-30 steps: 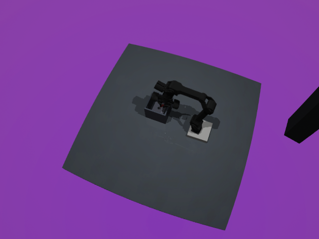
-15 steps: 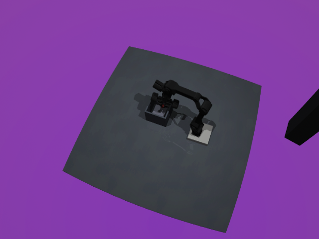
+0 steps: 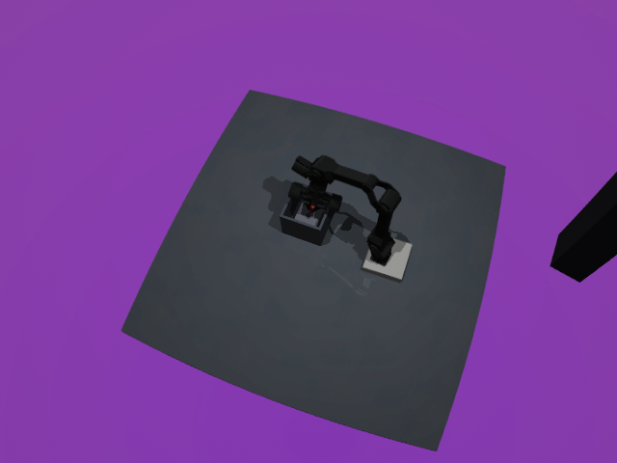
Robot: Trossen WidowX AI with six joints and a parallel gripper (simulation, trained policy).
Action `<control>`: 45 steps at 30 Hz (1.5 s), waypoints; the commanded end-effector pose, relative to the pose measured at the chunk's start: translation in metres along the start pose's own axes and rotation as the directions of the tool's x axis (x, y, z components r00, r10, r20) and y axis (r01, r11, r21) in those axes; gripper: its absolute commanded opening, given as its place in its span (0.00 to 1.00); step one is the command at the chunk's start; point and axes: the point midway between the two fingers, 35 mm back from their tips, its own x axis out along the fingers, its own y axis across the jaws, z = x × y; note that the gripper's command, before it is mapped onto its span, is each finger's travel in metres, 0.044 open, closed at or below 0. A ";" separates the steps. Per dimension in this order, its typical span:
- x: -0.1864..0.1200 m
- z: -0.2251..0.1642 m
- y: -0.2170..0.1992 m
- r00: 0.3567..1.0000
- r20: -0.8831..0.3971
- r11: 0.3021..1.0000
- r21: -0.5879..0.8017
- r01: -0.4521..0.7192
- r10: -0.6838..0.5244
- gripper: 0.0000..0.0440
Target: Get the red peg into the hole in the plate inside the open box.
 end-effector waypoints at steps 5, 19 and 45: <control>0.022 0.004 0.003 0.999 -0.037 1.000 -0.012 0.014 -0.015 0.00; 0.055 0.009 0.008 0.998 -0.051 0.997 -0.066 0.037 -0.040 0.11; 0.015 0.005 0.036 0.974 -0.222 0.998 -0.042 -0.049 0.039 0.40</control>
